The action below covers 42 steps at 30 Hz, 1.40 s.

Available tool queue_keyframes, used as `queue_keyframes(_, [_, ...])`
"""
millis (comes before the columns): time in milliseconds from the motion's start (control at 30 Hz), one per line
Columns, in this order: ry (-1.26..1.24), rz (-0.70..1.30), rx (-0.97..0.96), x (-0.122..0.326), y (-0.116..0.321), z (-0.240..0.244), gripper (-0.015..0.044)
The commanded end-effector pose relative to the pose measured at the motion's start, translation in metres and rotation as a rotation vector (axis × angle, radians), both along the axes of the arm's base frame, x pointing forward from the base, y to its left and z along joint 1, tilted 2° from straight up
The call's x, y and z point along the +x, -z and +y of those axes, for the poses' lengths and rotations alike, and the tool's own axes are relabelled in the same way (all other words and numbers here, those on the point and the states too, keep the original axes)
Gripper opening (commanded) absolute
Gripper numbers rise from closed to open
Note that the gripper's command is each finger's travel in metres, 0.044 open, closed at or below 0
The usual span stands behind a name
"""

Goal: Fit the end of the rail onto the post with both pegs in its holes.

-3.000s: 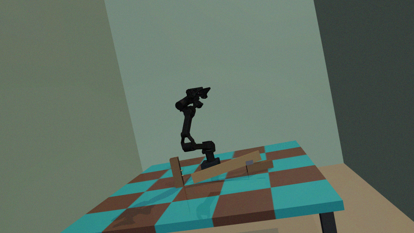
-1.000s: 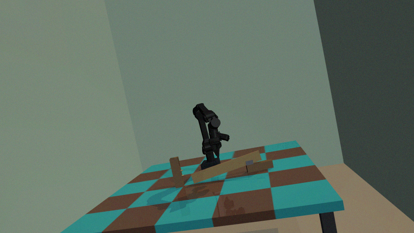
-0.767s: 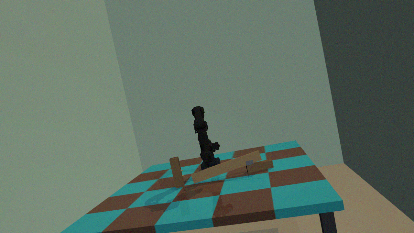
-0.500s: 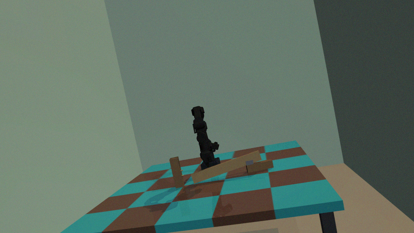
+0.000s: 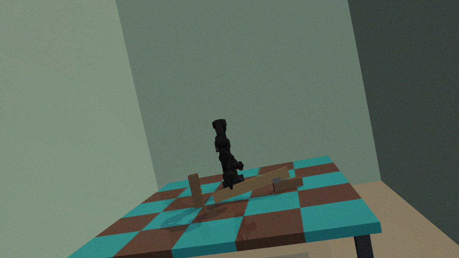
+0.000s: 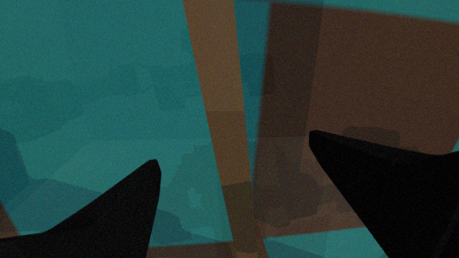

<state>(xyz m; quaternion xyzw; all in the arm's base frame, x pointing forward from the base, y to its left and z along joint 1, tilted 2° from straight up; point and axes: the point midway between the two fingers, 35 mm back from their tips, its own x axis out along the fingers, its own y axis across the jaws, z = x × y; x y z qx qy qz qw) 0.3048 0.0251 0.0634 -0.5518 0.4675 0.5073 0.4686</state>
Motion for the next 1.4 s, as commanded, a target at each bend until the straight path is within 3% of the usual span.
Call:
queue_keyframes(0, [-0.005, 0.002, 0.003, 0.0, 0.006, 0.0, 0.044])
queue_keyframes(833, [-0.005, 0.002, 0.002, -0.001, 0.043, -0.001, 0.044])
queue_keyframes(1300, [-0.005, 0.002, 0.002, -0.001, 0.043, -0.001, 0.0072])
queue_keyframes(1367, [-0.005, 0.002, 0.002, -0.001, 0.043, -0.001, 0.0059])
